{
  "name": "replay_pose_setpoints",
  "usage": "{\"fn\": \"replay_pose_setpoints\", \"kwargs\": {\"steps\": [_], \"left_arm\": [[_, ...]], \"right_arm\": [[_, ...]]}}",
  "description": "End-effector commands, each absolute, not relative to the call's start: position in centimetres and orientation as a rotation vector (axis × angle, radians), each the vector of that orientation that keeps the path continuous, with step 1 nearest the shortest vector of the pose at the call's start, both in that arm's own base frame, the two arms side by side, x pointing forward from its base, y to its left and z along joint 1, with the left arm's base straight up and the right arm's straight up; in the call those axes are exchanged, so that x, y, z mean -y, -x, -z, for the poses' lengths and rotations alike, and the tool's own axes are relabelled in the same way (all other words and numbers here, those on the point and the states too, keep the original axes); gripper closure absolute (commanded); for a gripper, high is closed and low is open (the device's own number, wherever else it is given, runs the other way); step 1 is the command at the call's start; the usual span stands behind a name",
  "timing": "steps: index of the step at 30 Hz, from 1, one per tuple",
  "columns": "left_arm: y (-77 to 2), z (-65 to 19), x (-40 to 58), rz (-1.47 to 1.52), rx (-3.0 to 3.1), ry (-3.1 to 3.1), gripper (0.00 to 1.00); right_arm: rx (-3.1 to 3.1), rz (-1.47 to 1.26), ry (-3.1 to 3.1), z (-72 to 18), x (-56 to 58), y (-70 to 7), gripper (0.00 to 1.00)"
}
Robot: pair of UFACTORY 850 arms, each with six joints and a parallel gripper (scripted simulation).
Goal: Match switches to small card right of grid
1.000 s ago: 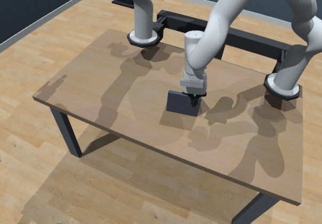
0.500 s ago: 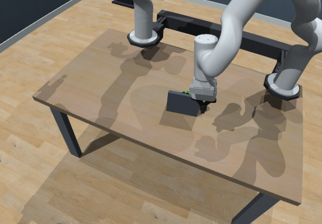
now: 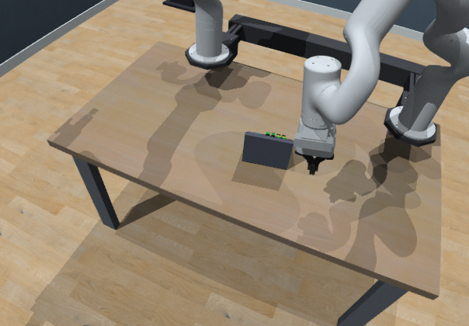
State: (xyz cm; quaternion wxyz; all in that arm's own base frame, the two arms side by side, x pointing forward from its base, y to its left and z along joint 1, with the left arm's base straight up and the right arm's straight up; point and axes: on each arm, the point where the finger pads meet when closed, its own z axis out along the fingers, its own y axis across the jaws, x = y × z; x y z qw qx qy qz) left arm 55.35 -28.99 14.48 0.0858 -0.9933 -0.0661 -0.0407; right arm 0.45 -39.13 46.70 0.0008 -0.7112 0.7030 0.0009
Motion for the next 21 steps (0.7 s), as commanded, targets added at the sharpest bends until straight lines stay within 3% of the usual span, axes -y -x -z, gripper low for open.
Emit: {"fn": "replay_pose_setpoints", "kwargs": {"steps": [1,21], "left_arm": [[-56.0,-15.1,27.6,0.107,0.188,2.968,1.0],[-58.7,-18.1,19.3,0.042,0.14,3.009,1.0]], "right_arm": [[-2.209,0.0,2.234,-46.8,39.2,-0.5,0.0],[-2.209,0.0,2.234,-46.8,39.2,-0.5,0.0]]}}
